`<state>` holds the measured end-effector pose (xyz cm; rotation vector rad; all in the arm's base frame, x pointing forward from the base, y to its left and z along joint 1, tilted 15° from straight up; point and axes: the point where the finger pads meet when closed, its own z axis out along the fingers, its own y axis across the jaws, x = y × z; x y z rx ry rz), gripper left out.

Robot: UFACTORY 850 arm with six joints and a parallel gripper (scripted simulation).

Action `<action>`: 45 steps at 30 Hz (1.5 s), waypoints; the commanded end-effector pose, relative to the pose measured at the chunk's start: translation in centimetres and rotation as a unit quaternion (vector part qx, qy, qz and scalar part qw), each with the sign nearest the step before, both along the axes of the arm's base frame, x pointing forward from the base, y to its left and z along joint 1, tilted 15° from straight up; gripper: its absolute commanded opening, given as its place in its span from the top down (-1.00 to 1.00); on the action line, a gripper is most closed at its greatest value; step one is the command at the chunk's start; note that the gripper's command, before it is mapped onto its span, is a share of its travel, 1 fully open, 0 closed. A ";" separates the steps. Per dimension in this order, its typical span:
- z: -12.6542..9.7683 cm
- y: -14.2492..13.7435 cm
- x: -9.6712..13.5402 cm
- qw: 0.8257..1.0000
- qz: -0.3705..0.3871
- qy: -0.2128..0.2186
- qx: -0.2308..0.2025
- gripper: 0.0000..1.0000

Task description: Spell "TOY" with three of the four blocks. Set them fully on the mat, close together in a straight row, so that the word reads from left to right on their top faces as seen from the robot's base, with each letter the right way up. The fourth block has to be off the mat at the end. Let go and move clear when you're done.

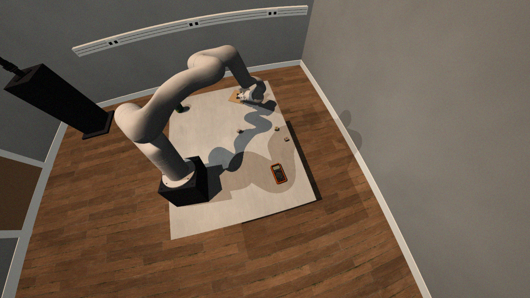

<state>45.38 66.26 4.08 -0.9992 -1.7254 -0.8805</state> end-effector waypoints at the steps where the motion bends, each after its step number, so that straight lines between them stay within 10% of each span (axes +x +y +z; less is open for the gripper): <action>1: -0.1 0.1 0.1 1.000 0.000 -0.001 0.001 0.54; 45: -0.1 0.1 0.1 1.000 0.000 -0.001 0.001 0.30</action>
